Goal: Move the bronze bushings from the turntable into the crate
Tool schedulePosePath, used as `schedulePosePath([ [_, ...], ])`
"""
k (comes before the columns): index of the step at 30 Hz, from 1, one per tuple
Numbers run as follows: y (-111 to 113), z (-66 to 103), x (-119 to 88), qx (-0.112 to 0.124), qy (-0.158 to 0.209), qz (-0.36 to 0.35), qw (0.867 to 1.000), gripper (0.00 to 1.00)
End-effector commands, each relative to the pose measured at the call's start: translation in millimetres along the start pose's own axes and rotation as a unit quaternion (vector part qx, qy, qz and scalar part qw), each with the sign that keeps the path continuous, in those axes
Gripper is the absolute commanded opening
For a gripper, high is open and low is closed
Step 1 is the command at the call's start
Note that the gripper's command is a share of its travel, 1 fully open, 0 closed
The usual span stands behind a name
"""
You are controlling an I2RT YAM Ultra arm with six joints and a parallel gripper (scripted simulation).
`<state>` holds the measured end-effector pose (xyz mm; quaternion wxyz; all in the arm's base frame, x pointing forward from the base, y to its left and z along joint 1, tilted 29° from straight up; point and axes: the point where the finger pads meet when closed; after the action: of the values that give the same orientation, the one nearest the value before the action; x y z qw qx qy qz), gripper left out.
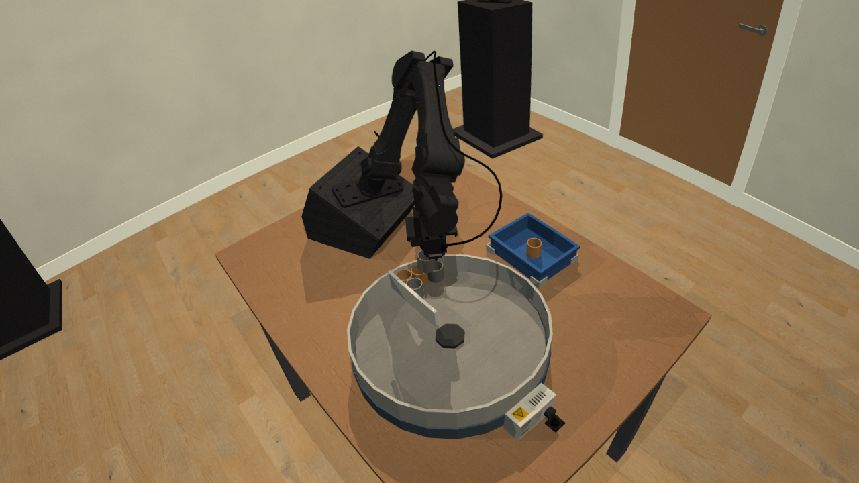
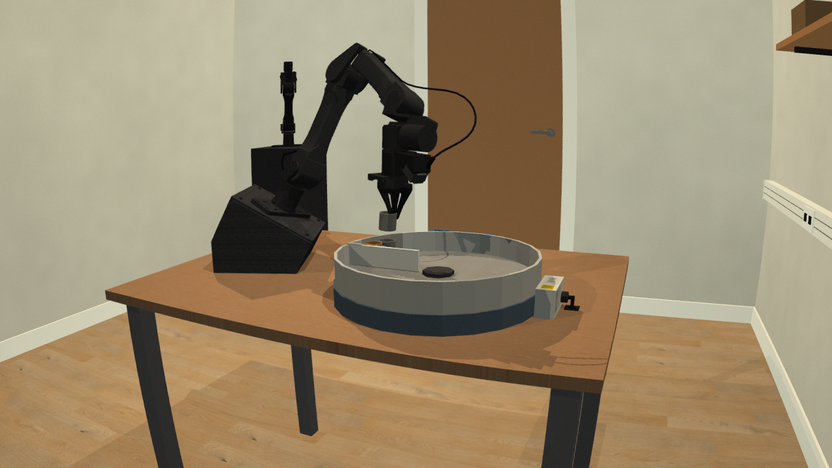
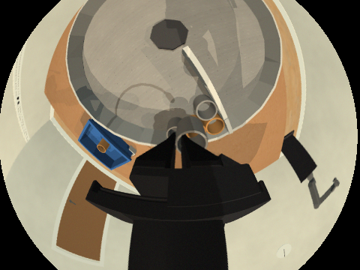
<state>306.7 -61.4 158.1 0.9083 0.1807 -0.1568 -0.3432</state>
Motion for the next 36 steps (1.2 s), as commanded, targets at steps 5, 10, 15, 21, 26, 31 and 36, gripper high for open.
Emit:
schedulePosePath([
  [5,11,12.8,29,0.008,-0.017,0.002,1.0,0.0],
  [10,19,13.6,49,0.008,-0.018,0.002,1.0,0.0],
  [15,24,14.2,64,0.008,-0.018,0.002,1.0,0.0],
  [21,35,15.4,93,0.008,-0.019,0.002,1.0,0.0],
  [26,43,16.3,114,0.007,-0.019,0.002,1.0,0.0],
  [31,47,16.8,124,0.007,-0.019,0.002,1.0,0.0],
  [36,52,17.3,137,0.007,-0.019,0.002,1.0,0.0],
])
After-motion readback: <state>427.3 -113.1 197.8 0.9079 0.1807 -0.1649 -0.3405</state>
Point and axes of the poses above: the point where the finger pads meet when closed, its own z axis back along the fingers, its own y axis across the jaws, x = y × z, and after that the axes turned 10 degrees about -z, right-handed
